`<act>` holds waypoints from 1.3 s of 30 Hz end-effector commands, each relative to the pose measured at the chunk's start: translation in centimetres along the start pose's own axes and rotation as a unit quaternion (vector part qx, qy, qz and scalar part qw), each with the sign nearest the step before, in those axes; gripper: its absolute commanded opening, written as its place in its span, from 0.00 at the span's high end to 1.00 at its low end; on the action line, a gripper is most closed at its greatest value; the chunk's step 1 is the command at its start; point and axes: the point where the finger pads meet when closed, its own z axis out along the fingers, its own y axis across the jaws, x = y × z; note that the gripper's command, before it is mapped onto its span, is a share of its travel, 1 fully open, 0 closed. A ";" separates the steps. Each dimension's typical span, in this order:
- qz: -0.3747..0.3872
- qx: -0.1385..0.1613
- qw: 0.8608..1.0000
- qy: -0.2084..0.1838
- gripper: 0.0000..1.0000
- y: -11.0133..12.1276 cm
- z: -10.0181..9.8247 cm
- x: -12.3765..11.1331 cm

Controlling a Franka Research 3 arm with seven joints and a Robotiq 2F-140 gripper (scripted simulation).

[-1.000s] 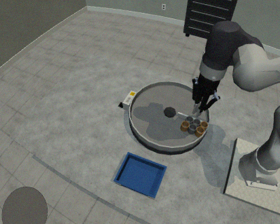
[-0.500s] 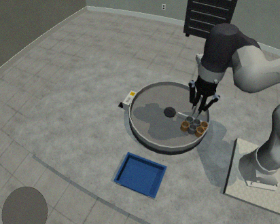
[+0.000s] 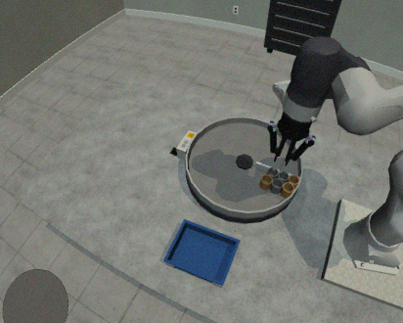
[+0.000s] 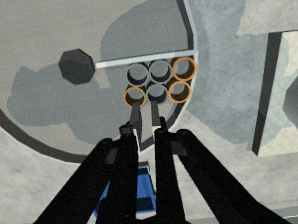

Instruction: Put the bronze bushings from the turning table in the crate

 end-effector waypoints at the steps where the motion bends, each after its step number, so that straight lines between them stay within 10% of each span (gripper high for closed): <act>1: -0.084 -0.004 0.996 0.001 0.90 0.0 0.2 0.2; 17: -0.215 -0.004 0.977 0.001 0.90 -0.2 0.9 -0.1; 39: -0.420 -0.004 0.907 0.000 0.90 -0.7 2.0 -0.7</act>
